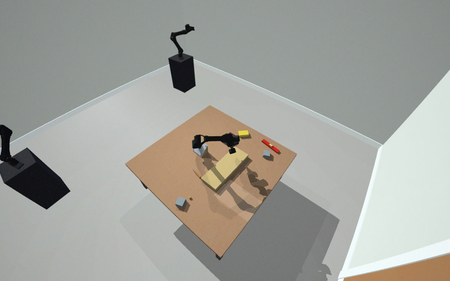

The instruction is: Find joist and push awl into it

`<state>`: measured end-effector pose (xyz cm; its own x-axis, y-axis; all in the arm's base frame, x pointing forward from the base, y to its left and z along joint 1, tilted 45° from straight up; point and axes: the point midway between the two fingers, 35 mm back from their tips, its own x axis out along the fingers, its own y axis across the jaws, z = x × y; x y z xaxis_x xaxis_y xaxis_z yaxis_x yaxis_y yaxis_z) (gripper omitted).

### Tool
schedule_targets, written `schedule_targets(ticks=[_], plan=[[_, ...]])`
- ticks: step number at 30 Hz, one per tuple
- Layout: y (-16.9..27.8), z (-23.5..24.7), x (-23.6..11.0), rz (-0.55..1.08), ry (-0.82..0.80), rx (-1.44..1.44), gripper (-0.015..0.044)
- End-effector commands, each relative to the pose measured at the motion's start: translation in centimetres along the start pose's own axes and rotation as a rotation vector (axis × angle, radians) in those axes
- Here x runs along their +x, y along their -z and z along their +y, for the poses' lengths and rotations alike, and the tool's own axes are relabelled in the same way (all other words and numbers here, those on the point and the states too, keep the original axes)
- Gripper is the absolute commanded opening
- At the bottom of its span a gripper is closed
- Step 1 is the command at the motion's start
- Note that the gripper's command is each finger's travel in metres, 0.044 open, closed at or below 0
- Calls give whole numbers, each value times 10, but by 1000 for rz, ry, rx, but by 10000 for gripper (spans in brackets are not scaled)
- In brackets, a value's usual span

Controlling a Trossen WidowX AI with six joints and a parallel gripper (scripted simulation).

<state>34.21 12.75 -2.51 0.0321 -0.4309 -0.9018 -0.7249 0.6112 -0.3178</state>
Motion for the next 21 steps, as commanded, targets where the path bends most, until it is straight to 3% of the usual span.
schedule_targets(ticks=[1, 12, 21], plan=[[44, -56, -7, 28, 23, 172, 440], [192, -160, -27, 112, 116, 625, 440], [331, -184, -51, 251, 253, 1004, 440]])
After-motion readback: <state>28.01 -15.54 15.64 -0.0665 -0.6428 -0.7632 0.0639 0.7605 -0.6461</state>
